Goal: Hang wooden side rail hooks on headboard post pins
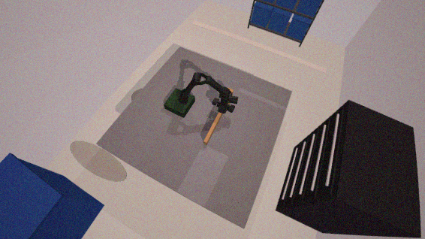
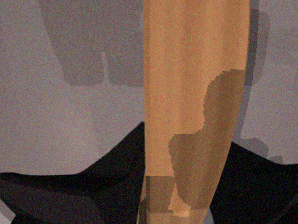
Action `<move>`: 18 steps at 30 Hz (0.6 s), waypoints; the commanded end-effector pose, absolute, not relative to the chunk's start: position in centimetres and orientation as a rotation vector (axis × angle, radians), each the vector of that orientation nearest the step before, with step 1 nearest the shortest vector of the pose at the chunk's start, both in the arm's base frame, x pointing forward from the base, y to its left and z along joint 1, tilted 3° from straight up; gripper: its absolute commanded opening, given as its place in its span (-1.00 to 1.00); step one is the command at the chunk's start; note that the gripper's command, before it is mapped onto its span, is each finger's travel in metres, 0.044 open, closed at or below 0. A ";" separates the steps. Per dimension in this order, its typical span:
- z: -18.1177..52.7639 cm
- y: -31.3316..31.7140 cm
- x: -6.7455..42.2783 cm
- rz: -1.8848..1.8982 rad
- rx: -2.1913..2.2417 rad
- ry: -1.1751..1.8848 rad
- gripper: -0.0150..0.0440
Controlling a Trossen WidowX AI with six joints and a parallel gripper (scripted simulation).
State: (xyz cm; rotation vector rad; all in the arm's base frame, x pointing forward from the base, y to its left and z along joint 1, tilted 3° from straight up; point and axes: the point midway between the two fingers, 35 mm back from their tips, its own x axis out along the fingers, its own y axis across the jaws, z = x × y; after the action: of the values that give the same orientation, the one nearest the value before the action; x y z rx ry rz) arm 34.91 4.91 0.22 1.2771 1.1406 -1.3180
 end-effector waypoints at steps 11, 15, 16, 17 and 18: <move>0.3 5.1 35.1 -1.317 1.285 1.138 -0.49; 0.3 5.2 35.1 -1.317 1.285 1.138 -0.49; 0.4 5.2 35.1 -1.317 1.285 1.138 -0.49; 0.4 5.2 35.0 -1.317 1.285 1.138 -0.49; 0.4 5.2 35.0 -1.317 1.285 1.138 -0.49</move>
State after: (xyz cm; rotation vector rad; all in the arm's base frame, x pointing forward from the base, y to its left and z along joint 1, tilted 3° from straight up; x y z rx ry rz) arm 34.95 5.07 0.17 1.2764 1.1398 -1.3191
